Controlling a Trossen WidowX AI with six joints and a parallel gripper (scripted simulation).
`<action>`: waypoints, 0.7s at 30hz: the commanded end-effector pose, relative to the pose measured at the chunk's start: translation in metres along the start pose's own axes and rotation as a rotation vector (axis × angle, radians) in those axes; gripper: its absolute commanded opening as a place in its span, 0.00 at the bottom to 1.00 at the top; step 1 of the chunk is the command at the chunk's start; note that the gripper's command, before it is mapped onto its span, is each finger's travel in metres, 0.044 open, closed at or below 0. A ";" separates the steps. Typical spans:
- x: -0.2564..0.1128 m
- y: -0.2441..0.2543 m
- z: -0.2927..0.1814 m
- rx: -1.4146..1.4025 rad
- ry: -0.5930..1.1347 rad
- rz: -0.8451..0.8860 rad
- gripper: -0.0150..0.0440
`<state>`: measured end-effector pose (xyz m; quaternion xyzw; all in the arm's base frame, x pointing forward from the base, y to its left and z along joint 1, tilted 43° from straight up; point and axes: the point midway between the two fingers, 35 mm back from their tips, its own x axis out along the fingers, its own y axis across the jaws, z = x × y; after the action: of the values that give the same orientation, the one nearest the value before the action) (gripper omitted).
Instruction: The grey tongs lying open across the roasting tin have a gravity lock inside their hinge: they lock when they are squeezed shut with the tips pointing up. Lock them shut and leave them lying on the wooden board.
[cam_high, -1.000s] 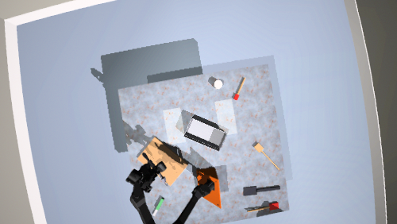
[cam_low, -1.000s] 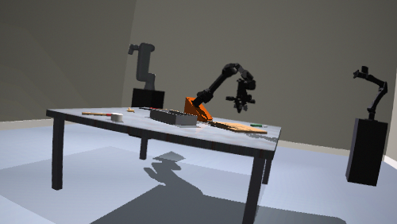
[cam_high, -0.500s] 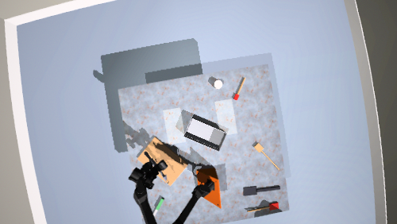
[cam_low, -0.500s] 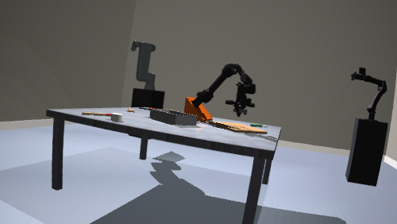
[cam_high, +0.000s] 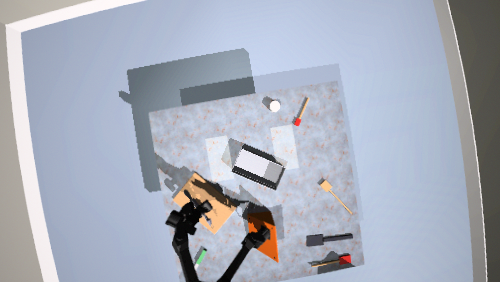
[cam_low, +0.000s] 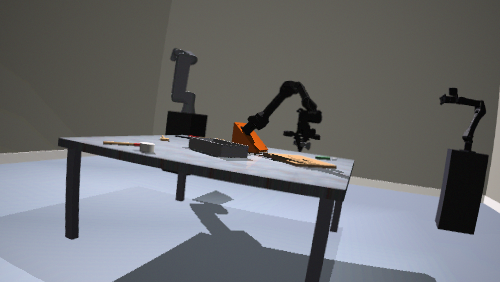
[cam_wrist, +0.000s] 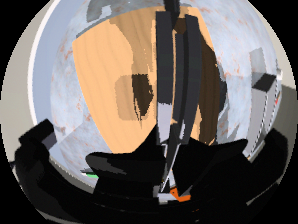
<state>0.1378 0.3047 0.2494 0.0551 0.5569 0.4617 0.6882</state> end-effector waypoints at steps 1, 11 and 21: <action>0.007 -0.001 -0.002 0.007 -0.001 -0.004 0.00; 0.007 0.000 -0.002 0.002 0.000 0.001 0.13; 0.007 0.000 -0.002 0.002 0.000 0.001 0.58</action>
<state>0.1361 0.3088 0.2434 0.0559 0.5576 0.4612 0.6879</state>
